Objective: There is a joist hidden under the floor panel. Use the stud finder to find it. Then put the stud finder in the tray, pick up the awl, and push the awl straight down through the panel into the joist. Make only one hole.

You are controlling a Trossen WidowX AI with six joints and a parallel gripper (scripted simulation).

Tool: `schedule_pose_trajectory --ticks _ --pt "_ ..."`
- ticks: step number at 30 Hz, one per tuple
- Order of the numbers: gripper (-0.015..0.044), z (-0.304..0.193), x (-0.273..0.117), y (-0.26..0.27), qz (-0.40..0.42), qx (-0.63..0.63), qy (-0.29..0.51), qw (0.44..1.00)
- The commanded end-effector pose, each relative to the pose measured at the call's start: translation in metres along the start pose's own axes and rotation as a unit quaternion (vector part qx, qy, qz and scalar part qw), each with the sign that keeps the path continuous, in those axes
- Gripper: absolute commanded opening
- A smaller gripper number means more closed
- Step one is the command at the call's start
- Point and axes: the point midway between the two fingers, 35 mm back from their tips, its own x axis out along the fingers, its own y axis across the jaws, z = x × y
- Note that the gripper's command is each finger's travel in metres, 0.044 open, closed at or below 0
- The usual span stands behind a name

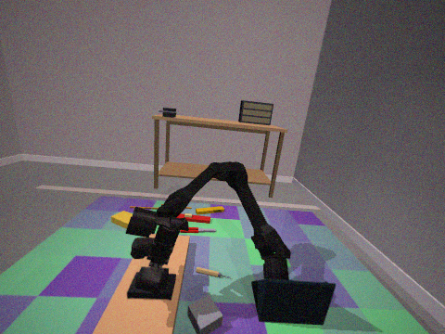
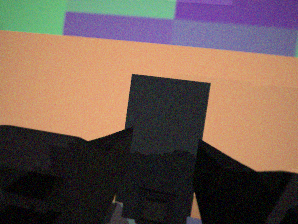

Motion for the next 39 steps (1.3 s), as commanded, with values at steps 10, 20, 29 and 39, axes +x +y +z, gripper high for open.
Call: schedule_pose_trajectory --ticks 10,20,29,39 --pt "0.0 0.001 0.001 0.023 0.003 0.001 0.0 1.0" --pt "0.0 0.001 0.0 0.038 0.003 0.001 0.0 1.0" --pt "0.0 0.001 0.0 0.051 0.004 0.001 0.0 1.0" --pt "0.0 0.001 0.0 0.067 0.004 0.001 0.0 1.0"
